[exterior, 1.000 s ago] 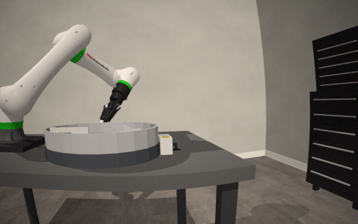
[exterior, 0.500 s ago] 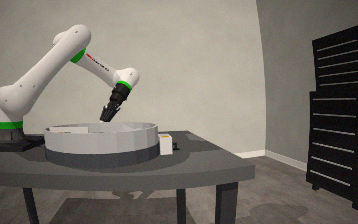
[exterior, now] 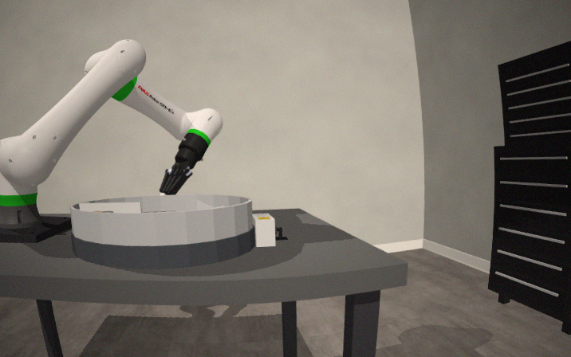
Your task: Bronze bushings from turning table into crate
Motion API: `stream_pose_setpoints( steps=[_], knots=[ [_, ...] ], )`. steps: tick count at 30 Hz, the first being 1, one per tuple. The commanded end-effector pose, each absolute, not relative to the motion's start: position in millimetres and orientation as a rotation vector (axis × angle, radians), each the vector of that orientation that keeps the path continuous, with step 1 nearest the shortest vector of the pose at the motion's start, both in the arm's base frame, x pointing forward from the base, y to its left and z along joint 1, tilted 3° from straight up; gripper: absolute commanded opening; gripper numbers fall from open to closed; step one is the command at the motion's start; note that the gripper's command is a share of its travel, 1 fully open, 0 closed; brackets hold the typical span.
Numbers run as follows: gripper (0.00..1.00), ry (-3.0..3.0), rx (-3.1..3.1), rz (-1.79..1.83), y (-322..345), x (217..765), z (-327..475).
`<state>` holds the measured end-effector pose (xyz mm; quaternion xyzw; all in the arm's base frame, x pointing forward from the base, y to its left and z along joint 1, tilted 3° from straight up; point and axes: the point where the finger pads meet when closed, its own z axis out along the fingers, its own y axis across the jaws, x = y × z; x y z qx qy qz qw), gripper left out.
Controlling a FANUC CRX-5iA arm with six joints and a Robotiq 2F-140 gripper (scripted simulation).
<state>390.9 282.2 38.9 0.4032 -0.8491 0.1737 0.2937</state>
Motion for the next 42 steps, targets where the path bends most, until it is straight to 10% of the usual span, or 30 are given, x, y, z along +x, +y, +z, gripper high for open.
stream_pose_setpoints(
  steps=[1,42],
  knots=[
    [0.00,-2.261,1.074,0.462,282.3,391.0,39.0],
    [0.07,-2.261,1.074,0.462,282.3,391.0,39.0]
  ],
)
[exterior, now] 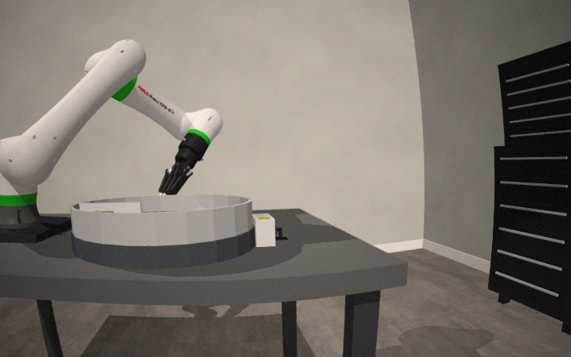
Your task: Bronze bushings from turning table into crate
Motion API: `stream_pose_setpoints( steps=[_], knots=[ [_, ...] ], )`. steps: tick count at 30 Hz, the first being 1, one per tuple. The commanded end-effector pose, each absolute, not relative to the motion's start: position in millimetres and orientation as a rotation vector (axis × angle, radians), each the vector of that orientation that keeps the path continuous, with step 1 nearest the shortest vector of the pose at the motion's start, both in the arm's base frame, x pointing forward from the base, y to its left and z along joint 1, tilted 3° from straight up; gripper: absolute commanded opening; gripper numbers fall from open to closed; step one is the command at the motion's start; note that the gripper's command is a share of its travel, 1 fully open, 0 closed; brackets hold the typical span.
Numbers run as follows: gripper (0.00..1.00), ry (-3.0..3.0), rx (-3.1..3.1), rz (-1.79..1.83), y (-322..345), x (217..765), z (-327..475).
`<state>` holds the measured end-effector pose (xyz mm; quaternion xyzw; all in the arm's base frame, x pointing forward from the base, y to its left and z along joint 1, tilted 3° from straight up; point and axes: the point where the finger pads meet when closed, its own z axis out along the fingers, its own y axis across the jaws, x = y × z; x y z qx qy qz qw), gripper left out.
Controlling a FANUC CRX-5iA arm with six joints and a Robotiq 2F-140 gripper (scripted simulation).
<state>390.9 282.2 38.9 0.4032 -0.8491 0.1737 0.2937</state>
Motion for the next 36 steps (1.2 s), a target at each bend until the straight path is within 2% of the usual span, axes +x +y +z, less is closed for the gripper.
stream_pose_setpoints(
  steps=[1,23,36],
  knots=[
    [0.07,-2.261,1.074,0.462,282.3,391.0,39.0],
    [0.07,-2.261,1.074,0.462,282.3,390.9,40.1],
    [0.07,-2.261,1.074,0.462,283.2,389.6,71.5]
  ],
)
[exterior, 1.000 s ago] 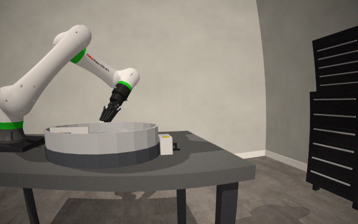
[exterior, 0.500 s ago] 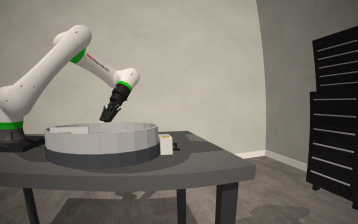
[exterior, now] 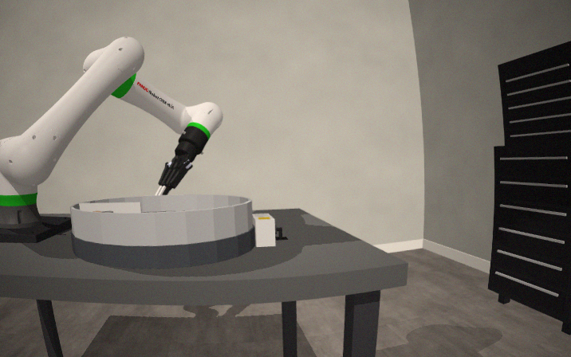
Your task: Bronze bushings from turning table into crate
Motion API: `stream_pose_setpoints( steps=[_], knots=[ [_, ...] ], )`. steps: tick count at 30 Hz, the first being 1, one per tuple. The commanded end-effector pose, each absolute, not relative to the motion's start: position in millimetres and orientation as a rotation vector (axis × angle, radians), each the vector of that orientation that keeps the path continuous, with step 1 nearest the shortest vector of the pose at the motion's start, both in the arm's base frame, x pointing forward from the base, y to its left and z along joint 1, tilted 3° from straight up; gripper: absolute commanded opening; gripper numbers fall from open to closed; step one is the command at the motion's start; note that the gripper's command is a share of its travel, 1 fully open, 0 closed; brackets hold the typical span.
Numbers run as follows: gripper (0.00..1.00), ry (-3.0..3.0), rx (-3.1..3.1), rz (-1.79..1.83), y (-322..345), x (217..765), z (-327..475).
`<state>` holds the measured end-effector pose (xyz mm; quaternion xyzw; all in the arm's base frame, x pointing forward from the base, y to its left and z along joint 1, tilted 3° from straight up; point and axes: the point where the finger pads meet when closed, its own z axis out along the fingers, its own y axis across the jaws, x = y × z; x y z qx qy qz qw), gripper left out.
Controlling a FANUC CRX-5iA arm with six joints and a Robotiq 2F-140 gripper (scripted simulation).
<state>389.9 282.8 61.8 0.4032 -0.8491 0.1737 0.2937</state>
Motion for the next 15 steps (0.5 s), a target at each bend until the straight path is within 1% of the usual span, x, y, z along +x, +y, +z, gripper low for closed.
stream_pose_setpoints(
  steps=[1,9,15],
  knots=[
    [0.07,-2.261,1.074,0.462,283.3,389.4,76.3],
    [0.07,-2.261,1.074,0.462,284.3,387.8,114.5],
    [0.07,-2.261,1.074,0.462,284.7,387.2,128.7]
  ],
)
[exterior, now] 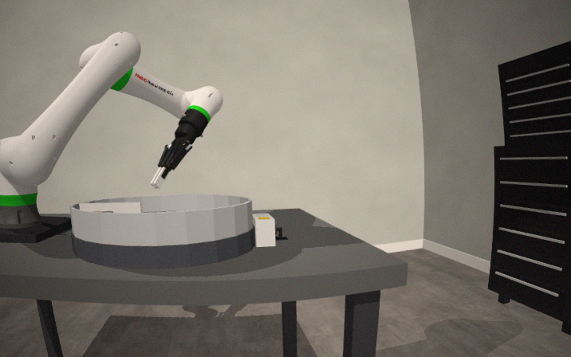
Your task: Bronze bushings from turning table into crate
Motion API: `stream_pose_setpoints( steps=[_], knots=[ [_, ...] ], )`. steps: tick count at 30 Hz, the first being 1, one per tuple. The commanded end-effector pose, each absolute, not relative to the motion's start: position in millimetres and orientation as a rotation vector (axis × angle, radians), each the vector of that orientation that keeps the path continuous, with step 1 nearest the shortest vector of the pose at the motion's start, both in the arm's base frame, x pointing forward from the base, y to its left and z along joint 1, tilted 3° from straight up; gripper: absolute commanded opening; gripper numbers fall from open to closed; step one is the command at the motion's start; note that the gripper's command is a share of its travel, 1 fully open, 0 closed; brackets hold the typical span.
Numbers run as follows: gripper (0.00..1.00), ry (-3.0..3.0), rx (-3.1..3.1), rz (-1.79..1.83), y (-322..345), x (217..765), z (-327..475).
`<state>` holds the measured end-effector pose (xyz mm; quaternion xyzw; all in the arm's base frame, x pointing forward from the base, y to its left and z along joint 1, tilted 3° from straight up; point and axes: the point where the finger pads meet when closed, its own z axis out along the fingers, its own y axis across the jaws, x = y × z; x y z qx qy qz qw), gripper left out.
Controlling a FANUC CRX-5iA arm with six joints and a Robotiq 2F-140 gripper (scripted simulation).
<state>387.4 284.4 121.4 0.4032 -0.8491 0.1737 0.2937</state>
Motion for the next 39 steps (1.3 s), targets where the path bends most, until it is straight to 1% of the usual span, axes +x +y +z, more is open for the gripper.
stream_pose_setpoints(
  steps=[1,39],
  knots=[
    [0.07,-2.261,1.074,0.462,284.8,387.1,131.4],
    [0.07,-2.261,1.074,0.462,285.0,386.8,140.0]
  ],
)
